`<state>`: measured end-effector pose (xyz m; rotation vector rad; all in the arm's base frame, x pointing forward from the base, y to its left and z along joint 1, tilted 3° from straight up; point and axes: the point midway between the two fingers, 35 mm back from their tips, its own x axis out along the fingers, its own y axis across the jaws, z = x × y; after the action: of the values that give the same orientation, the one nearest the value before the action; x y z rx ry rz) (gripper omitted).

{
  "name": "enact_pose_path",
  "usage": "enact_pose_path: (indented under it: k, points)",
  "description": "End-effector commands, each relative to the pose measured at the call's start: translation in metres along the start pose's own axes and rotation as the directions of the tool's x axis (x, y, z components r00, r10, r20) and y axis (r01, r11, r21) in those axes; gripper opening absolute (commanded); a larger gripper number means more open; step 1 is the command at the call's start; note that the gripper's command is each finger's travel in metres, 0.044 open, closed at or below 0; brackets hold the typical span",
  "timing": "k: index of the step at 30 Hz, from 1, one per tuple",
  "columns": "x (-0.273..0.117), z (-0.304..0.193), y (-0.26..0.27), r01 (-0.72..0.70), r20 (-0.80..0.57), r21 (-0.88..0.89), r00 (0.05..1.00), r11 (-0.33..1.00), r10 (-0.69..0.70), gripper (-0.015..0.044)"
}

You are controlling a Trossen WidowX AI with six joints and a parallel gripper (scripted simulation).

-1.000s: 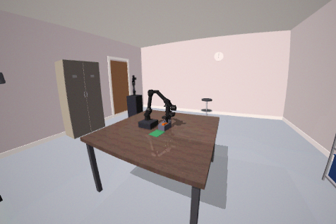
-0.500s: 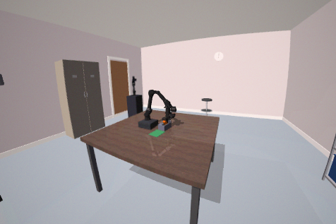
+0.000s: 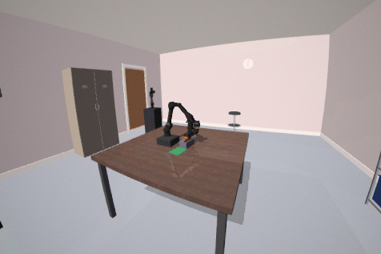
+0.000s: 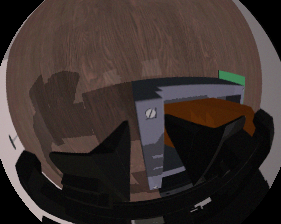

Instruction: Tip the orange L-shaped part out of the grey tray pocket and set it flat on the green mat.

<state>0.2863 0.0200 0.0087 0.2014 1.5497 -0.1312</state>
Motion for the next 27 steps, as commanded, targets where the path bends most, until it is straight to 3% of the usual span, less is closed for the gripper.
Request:
enact_pose_path:
  k: [1,12,19,27]
  points:
    - [-0.002,0.0,0.002,0.0,-0.001,0.001,1.0,1.0,0.0,0.018]
    - [-0.02,0.0,0.011,0.0,-0.005,0.004,1.0,1.0,0.0,0.018]
    - [-0.106,0.0,0.0,0.001,-0.005,0.004,1.0,1.0,-0.001,0.018]
    - [-0.106,0.001,0.001,-0.001,0.007,0.006,1.0,1.0,0.001,0.018]
